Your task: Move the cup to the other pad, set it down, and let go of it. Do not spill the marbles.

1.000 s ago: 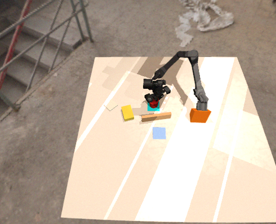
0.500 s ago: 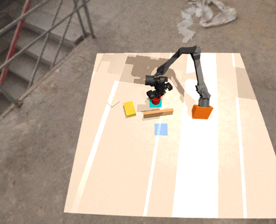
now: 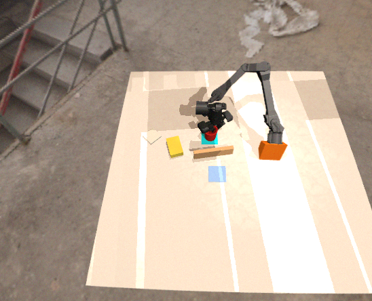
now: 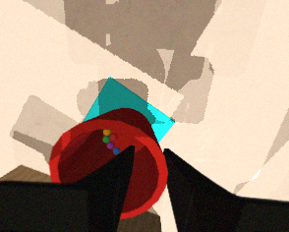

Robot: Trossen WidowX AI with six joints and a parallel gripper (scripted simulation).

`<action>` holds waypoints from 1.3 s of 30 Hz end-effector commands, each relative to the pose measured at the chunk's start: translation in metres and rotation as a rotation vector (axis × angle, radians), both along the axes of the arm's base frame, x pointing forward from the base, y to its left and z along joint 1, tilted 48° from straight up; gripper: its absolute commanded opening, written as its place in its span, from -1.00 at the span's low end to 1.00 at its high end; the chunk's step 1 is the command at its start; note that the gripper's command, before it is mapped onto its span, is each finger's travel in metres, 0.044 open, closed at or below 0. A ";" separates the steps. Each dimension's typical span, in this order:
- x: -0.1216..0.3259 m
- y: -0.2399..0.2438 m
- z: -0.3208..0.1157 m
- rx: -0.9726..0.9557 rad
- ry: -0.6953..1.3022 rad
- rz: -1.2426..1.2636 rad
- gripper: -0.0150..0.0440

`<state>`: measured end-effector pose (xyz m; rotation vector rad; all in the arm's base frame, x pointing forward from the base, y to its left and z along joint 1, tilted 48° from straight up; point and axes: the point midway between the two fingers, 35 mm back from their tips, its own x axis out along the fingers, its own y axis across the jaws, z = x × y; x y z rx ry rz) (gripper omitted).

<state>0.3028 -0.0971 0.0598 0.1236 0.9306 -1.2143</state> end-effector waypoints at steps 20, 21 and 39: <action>0.000 0.023 0.018 0.002 0.001 -0.002 -0.06; 0.000 0.024 0.019 0.001 0.001 -0.002 -0.06; 0.000 0.036 0.030 -0.004 0.004 0.002 0.21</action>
